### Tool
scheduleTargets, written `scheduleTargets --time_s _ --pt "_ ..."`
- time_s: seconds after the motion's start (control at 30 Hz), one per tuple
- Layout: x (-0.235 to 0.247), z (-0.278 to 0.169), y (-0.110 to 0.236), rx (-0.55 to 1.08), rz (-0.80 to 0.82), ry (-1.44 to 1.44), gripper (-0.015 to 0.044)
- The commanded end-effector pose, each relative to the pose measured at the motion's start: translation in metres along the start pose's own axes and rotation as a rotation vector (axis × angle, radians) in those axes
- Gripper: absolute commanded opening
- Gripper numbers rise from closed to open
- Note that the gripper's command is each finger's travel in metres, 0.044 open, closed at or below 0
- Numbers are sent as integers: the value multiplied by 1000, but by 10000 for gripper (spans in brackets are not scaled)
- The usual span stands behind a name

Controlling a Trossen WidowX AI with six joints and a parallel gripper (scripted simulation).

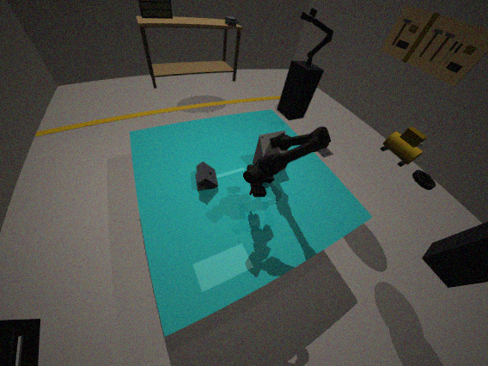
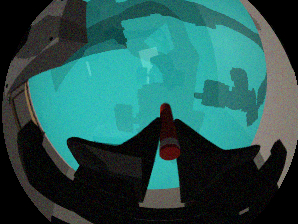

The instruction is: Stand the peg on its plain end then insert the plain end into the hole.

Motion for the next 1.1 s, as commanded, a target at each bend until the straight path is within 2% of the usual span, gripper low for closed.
scheduleTargets --time_s 0.0,1.07 --pt "6 -3 -3 17 4 12 0" --pt "50 -25 -14 181 8 98 0"
Point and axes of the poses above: the point midway between the two fingers, 35 mm back from their tips, its own y axis back along the fingers, its own x axis across the jaws, z = x × y, the point moved 8 cm from there along y, back along the fingers, and after that the axes turned 7 degrees about y, right-handed, at the moved point
